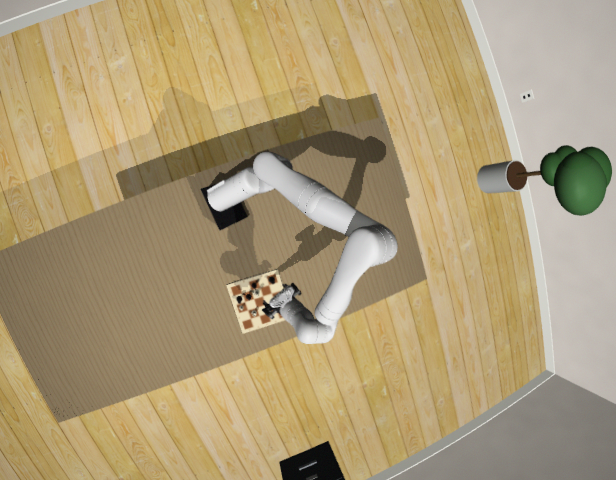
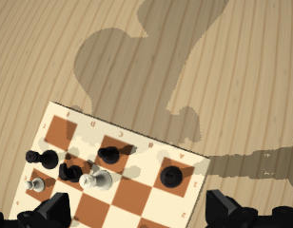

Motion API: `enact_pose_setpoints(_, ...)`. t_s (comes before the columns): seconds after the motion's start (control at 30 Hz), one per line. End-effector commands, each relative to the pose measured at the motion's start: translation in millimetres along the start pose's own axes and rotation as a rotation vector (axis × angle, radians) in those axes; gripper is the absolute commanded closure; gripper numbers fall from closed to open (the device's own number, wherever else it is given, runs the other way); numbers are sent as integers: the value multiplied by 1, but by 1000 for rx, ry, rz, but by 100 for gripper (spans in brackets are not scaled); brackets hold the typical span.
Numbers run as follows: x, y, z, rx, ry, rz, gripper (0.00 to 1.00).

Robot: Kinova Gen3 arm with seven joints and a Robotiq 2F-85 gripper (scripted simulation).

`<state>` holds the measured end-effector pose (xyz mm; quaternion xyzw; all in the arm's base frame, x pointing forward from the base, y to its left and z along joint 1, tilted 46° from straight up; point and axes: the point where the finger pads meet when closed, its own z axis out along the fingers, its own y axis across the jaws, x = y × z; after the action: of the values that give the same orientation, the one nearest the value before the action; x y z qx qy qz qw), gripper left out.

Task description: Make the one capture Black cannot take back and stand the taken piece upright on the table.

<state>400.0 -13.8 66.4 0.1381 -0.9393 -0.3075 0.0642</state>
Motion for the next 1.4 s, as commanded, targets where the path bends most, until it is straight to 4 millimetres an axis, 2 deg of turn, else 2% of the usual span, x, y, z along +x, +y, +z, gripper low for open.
enact_pose_setpoints(0.0, 12, -15, -2, -20, -20, 56, 0)
enact_pose_setpoints(0.23, 12, -15, -2, -20, -20, 56, 0)
enact_pose_setpoints(0.27, 18, -21, -2, -46, -48, 117, 0)
enact_pose_setpoints(0.5, 18, -21, -2, -46, -48, 117, 0)
enact_pose_setpoints(0.53, 23, -26, -2, -70, -74, 175, 0)
enact_pose_setpoints(0.77, 23, -26, -2, -70, -74, 175, 0)
enact_pose_setpoints(0.8, 27, -31, -2, -92, -99, 228, 0)
enact_pose_setpoints(1.03, 27, -31, -2, -92, -99, 228, 0)
enact_pose_setpoints(1.07, 31, -36, -2, -112, -121, 276, 0)
enact_pose_setpoints(1.37, 35, -40, -2, -130, -140, 319, 0)
